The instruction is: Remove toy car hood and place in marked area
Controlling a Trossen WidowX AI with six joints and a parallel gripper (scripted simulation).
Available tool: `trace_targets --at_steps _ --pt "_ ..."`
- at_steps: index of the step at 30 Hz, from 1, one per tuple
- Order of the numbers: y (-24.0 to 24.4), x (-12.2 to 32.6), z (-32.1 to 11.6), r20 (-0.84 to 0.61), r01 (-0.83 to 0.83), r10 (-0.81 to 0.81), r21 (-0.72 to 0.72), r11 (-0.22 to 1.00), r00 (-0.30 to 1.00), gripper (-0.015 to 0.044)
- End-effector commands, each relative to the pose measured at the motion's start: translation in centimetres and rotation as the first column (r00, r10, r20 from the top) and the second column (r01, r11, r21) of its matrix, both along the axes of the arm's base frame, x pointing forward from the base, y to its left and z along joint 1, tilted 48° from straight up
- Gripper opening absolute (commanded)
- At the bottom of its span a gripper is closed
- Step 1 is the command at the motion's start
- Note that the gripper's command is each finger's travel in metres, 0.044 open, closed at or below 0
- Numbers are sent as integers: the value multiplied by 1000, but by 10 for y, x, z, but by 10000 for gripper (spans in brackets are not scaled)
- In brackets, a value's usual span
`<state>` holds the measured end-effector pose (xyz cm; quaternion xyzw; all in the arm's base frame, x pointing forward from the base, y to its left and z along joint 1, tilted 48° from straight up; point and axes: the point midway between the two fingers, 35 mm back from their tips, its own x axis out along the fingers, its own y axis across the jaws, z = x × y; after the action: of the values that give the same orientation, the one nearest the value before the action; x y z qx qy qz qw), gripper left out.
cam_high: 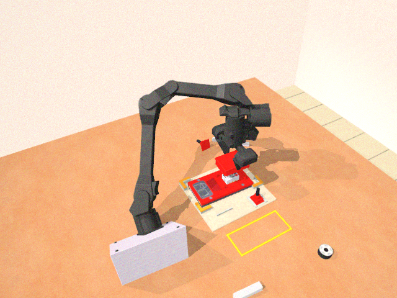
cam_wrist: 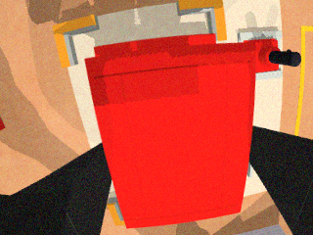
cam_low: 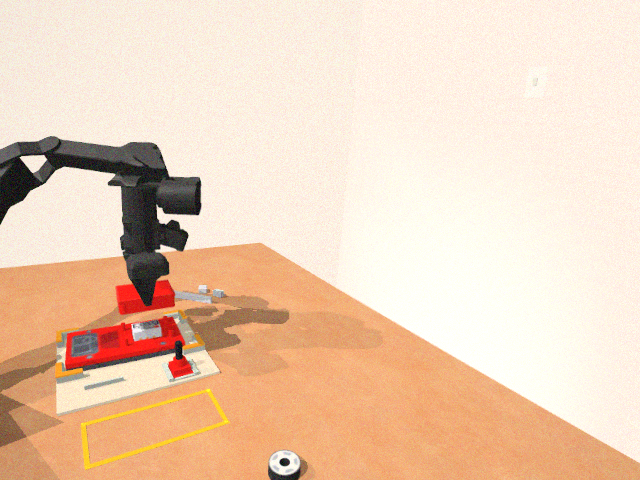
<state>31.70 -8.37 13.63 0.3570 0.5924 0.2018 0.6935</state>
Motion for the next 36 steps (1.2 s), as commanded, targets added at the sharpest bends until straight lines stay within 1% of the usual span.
trace_targets --at_steps 1,18,36 --pt "-9 0 -8 9 1 -1 -6 1000 1000 0" --pt "-71 -11 -65 25 7 -6 -30 1000 1000 0" --pt "-125 -42 -129 1 -3 3 -21 1000 1000 0"
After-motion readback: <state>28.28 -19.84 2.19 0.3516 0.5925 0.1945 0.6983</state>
